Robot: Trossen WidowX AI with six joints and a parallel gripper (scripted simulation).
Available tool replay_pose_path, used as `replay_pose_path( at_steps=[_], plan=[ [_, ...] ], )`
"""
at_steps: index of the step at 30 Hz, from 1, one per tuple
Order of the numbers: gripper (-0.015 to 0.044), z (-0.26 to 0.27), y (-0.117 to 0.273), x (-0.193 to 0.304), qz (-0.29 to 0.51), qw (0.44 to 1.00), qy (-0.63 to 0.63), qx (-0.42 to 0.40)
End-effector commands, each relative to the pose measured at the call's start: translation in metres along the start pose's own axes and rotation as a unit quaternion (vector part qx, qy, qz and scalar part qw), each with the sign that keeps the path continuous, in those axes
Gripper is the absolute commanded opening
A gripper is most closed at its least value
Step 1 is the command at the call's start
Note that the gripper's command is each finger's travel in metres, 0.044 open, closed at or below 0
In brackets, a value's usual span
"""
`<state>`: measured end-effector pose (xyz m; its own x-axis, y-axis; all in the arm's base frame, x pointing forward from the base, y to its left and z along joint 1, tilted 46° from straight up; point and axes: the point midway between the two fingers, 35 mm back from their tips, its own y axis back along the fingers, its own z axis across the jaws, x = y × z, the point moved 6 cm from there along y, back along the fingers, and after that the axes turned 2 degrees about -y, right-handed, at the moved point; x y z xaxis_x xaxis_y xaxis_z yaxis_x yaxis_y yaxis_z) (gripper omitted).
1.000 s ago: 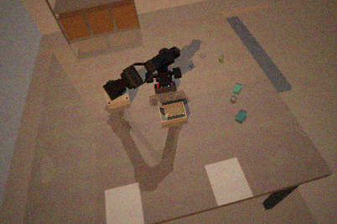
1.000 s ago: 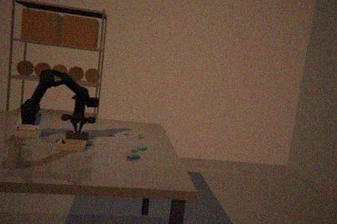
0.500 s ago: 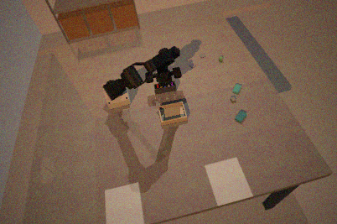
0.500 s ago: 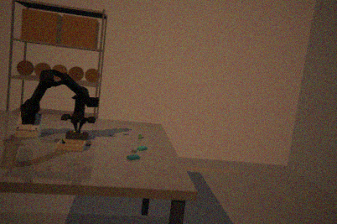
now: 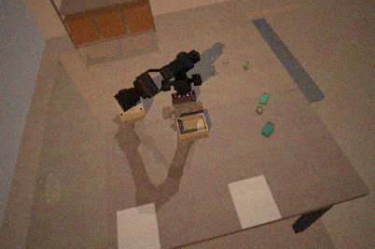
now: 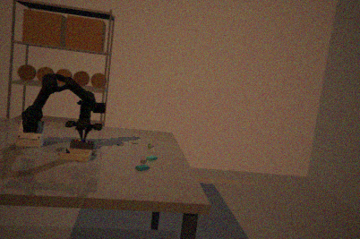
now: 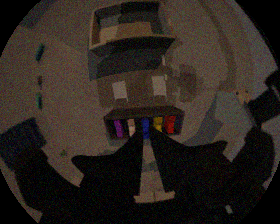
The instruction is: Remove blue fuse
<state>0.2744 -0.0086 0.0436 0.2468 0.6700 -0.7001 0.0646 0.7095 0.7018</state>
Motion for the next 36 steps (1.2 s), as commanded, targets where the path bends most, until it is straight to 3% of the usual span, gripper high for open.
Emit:
replay_pose_path(
  at_steps=[1,36],
  plan=[
    [0.0000,0.000,0.002,0.000,0.002,1.000,-0.004,0.000],
    [0.0000,0.000,0.019,0.000,0.001,1.000,-0.002,0.000]
  ],
)
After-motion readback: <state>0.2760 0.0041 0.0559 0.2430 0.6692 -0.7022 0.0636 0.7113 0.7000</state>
